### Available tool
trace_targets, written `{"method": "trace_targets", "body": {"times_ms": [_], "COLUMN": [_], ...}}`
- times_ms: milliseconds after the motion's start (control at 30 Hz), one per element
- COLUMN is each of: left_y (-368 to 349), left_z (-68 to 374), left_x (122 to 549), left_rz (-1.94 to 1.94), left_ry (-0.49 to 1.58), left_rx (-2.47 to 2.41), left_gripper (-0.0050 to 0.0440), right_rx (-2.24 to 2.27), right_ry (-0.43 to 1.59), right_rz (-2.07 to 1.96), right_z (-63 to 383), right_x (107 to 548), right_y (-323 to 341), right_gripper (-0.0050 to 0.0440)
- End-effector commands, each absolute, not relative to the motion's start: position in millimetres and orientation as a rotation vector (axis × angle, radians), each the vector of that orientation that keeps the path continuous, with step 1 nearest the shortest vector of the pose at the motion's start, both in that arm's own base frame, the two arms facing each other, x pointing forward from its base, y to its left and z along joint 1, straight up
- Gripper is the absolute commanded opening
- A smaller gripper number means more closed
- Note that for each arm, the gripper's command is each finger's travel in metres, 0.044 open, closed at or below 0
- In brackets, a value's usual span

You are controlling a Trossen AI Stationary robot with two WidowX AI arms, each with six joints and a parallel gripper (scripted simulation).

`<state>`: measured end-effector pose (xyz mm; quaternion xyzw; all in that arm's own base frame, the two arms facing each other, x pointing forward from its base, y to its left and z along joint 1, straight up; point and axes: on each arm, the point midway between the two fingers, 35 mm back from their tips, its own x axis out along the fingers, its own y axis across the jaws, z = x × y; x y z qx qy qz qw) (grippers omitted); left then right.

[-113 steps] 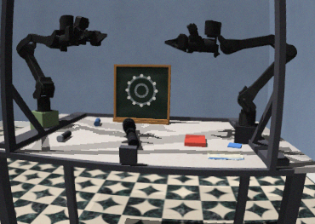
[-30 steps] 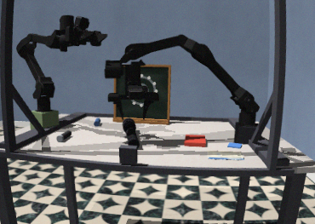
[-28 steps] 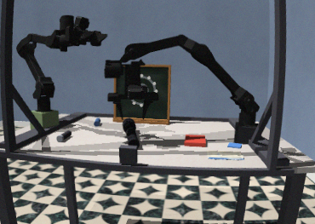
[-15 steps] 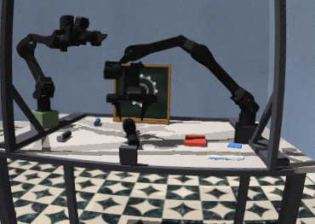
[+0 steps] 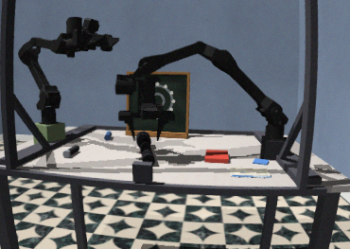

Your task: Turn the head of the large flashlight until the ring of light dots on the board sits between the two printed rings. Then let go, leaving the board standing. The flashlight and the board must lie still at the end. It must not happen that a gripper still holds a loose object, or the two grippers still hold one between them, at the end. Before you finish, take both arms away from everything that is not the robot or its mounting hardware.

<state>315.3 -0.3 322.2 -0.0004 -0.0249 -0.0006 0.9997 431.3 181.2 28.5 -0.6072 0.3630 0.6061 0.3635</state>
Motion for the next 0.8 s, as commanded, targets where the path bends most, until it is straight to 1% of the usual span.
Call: {"method": "trace_targets", "body": {"times_ms": [0,767], "left_y": [-0.5,-0.5], "left_z": [328.9,328.9], "left_x": [314.3,314.3], "left_rz": [-0.003,-0.003], "left_ry": [-0.066,-0.066], "left_rx": [0.004,0.004], "left_gripper": [0.0384,0.0384], "right_rx": [-1.572,-1.571], "right_ry": [0.912,0.912], "right_rz": [1.542,1.544], "right_z": [32.8,-2.2], "right_x": [433.4,433.7], "right_y": [181.7,181.5], "right_gripper": [0.0374,0.0374]}}
